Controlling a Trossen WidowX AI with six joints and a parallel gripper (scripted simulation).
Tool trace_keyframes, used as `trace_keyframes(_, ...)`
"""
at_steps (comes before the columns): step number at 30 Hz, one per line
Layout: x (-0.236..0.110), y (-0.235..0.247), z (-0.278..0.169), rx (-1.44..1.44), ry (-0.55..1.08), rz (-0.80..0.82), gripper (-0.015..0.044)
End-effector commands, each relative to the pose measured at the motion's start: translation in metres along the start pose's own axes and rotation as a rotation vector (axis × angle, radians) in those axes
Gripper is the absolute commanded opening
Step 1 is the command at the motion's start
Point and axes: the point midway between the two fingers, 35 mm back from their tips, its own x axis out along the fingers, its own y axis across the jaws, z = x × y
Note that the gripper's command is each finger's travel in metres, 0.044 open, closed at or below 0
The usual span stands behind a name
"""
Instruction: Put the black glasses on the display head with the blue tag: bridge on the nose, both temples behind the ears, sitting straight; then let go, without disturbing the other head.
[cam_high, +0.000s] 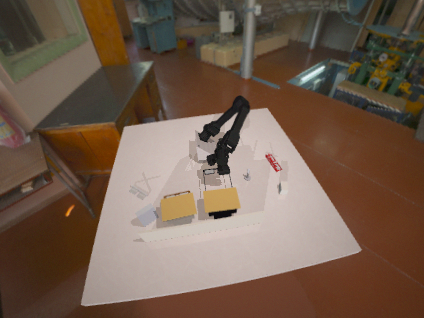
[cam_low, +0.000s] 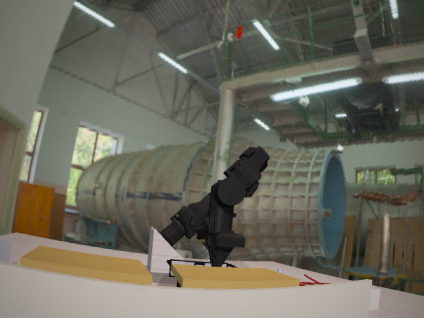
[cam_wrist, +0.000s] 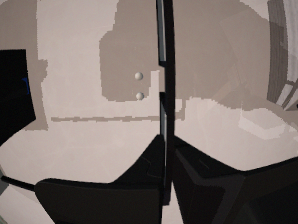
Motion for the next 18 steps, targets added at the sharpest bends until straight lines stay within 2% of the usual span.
trace_keyframes(1,0.000,0.008,0.000,0.008,0.005,-0.002,0.0000)
trace_keyframes(18,0.000,0.032,0.000,0.007,0.005,-0.001,0.0000)
